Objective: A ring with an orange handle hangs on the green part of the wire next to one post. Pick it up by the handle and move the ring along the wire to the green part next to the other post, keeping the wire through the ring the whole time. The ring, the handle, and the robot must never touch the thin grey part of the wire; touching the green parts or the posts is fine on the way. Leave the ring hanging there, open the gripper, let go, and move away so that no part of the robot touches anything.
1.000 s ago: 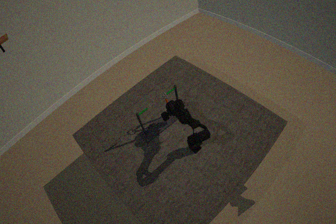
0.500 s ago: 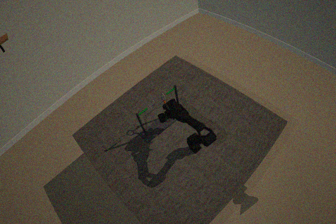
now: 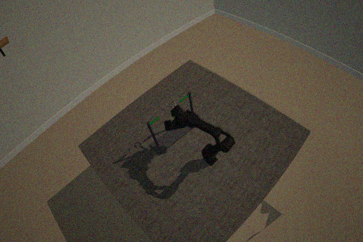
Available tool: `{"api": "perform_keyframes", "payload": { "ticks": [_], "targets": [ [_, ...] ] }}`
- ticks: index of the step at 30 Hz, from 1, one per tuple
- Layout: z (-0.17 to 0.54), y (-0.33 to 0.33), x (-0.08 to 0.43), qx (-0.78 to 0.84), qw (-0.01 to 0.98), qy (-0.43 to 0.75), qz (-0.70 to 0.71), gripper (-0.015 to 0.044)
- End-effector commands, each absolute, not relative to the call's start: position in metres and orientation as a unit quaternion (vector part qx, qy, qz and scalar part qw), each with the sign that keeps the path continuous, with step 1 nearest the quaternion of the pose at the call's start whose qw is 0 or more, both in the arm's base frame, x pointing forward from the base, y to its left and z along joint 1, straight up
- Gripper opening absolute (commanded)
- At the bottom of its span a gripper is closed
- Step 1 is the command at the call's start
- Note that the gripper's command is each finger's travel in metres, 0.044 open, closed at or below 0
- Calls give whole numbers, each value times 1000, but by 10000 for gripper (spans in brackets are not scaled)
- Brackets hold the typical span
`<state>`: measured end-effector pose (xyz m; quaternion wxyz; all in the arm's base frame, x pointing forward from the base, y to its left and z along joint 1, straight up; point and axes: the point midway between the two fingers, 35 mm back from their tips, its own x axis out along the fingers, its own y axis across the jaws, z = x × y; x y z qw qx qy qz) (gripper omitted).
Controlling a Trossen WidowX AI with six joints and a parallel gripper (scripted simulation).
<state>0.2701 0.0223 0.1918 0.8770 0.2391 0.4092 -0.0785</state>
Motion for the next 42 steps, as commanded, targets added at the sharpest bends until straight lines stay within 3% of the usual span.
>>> {"api": "perform_keyframes", "payload": {
  "ticks": [1,23,42],
  "targets": [
    [200,33,272,271,863,417,-86,-150],
    [209,48,281,260,872,408,-79,-150],
    [200,5,273,33,909,416,2,-150]
  ]
}}
